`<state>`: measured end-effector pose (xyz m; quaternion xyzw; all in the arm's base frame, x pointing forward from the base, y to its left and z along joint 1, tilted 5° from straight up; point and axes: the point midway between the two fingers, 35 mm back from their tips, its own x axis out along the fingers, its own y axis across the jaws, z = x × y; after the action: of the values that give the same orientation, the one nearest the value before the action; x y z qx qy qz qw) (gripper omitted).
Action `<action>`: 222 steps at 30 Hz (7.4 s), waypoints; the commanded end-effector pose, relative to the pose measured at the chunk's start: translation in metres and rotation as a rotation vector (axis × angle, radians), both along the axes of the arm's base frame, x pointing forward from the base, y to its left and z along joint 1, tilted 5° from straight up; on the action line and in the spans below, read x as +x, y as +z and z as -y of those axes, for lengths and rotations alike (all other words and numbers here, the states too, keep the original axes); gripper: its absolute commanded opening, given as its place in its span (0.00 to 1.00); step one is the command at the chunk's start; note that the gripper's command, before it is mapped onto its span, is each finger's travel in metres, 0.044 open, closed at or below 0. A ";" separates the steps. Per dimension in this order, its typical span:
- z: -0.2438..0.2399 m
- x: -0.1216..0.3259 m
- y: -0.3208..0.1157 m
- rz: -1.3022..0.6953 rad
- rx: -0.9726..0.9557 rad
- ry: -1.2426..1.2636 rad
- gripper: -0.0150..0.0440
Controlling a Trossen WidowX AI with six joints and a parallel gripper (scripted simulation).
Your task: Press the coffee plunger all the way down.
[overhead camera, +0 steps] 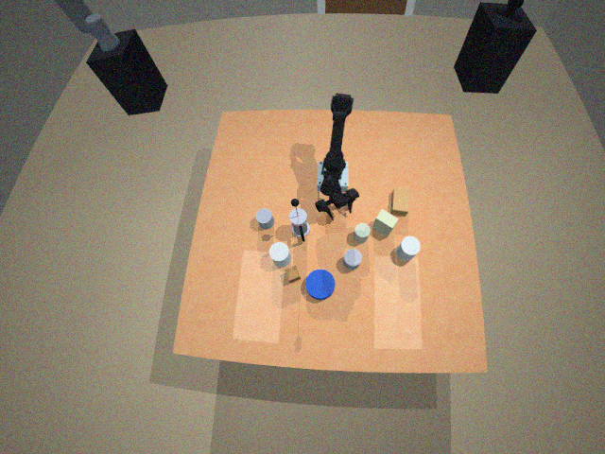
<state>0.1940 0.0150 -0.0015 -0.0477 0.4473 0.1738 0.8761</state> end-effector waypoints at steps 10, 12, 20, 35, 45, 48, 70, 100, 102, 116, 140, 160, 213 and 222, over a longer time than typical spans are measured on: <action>0.020 0.039 0.048 0.072 -0.043 -0.101 1.00; 0.027 0.051 0.067 0.097 -0.055 -0.143 1.00; 0.051 0.082 0.152 0.207 -0.063 -0.309 1.00; 0.116 0.071 0.254 0.339 -0.121 -0.636 1.00; 0.151 0.032 0.285 0.337 -0.129 -0.915 1.00; 0.151 0.031 0.263 0.337 -0.129 -0.915 1.00; 0.161 0.046 0.226 0.338 -0.130 -0.918 1.00; 0.169 0.057 0.216 0.340 -0.130 -0.919 0.46; 0.169 0.057 0.216 0.340 -0.130 -0.919 0.46; 0.170 0.058 0.199 0.340 -0.130 -0.919 0.46; 0.173 0.061 0.159 0.340 -0.130 -0.919 0.46; 0.175 0.062 0.126 0.341 -0.130 -0.919 0.46; 0.189 0.081 0.119 0.342 -0.131 -0.919 0.46; 0.190 0.082 0.119 0.342 -0.131 -0.919 0.46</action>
<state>0.2763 -0.1748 0.1234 0.0723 0.2716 -0.2714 0.9205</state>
